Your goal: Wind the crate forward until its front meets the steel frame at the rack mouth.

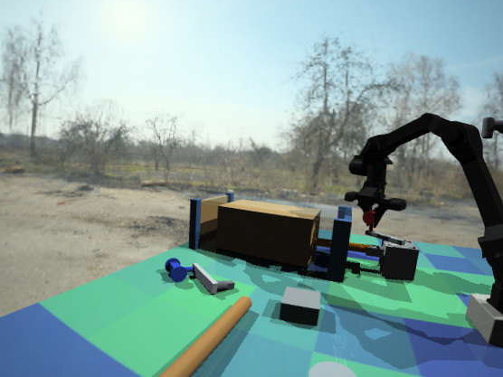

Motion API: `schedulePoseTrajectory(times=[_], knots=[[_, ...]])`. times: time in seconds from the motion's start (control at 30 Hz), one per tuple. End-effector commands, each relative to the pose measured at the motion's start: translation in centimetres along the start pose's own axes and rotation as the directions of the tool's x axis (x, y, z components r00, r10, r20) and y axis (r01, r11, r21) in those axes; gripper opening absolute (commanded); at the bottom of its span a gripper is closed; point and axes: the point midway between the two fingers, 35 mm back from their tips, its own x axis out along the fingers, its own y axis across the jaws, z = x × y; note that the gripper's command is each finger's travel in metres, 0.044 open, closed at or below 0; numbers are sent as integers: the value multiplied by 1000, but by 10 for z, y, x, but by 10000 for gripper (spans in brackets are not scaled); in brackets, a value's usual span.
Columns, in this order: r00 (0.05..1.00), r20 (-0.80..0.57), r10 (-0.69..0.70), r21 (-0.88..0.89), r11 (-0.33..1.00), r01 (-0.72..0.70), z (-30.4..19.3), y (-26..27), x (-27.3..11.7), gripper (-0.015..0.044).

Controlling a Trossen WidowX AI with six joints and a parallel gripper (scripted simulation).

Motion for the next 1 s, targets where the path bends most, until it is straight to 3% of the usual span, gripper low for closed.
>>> schedulePoseTrajectory(times=[0.0,0.97], knots=[[998,58,16,-44,999,-14,31,2,1,0],[998,58,17,-44,999,-14,38,4,0,0]])
